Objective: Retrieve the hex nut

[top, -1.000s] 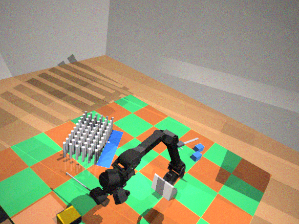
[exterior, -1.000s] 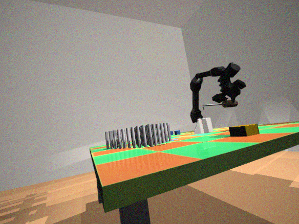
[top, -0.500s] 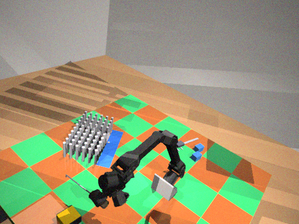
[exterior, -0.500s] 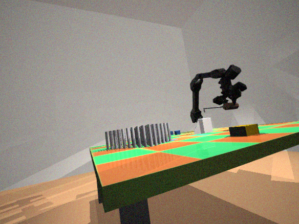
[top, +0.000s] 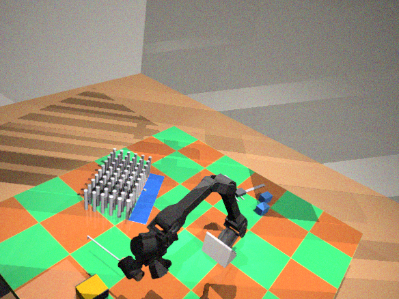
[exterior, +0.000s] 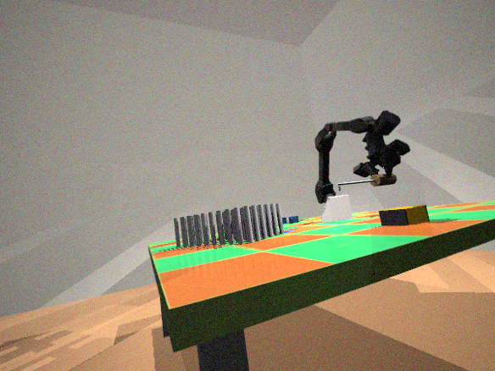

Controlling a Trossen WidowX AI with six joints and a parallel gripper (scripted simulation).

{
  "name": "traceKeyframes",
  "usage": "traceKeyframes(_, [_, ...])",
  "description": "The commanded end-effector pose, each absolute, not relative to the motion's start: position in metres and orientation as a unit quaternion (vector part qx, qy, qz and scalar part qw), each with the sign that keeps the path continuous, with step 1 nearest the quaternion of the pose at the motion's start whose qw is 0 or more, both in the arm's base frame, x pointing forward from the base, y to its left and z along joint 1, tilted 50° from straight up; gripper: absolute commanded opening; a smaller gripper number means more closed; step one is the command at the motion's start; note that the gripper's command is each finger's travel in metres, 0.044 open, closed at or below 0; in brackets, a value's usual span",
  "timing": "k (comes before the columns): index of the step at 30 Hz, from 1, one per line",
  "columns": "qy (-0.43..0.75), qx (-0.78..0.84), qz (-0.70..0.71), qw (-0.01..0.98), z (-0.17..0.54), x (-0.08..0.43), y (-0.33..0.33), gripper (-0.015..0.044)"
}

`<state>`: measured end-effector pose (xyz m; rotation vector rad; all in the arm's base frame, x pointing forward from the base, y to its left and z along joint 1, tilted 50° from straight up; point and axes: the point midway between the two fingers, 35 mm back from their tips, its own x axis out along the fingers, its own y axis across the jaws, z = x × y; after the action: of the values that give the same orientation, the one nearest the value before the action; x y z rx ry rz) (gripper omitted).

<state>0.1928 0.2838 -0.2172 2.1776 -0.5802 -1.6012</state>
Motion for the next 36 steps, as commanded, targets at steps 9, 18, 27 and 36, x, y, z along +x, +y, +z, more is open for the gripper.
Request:
traceKeyframes(9, [-0.205, 0.776, -0.567, 0.189, -0.225, 0.192, 0.277, 0.0000])
traceKeyframes(18, [-0.205, 0.776, -0.566, 0.189, -0.231, 0.191, 0.271, 0.0000])
traceKeyframes(27, [-0.205, 0.776, -0.566, 0.189, -0.236, 0.190, 0.265, 0.0000])
traceKeyframes(36, [-0.205, 0.776, -0.566, 0.189, -0.242, 0.189, 0.259, 0.0000])
